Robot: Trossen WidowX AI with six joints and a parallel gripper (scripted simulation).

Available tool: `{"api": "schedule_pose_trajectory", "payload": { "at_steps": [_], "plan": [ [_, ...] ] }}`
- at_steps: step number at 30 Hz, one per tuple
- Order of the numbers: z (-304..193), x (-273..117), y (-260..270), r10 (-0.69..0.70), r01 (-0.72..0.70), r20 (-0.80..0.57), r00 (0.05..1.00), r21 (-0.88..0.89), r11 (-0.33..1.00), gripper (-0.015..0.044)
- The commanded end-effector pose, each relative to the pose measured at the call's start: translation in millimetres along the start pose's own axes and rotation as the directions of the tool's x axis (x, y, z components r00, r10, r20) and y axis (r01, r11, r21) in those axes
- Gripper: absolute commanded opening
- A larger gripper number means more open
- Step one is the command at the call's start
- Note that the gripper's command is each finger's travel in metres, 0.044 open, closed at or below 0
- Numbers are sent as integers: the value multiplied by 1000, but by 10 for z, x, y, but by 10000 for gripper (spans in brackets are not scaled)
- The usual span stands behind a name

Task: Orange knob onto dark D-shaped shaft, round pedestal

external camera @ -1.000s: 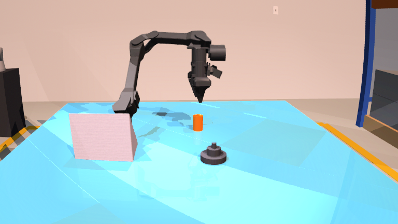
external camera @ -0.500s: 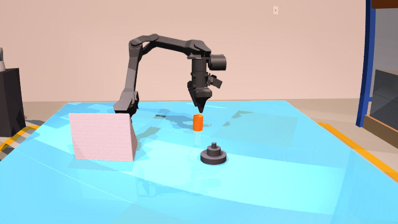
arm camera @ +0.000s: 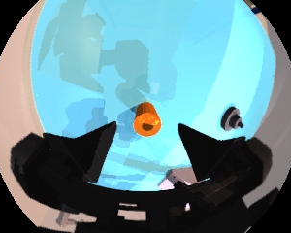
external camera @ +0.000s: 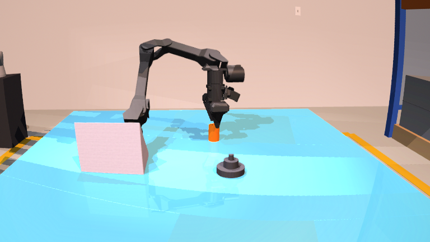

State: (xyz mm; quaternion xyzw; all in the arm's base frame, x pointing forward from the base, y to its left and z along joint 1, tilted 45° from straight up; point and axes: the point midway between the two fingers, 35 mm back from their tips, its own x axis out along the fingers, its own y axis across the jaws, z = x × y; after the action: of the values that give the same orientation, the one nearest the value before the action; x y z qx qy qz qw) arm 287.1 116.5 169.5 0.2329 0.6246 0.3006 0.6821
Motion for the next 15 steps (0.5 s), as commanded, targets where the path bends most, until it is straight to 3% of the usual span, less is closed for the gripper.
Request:
{"api": "schedule_pose_trajectory", "payload": {
  "at_steps": [1,15],
  "plan": [
    [-3,77,-5,-1,1,-3,1000,4,1000,440],
    [-3,300,-2,0,0,-2,1000,4,1000,440]
  ]
}}
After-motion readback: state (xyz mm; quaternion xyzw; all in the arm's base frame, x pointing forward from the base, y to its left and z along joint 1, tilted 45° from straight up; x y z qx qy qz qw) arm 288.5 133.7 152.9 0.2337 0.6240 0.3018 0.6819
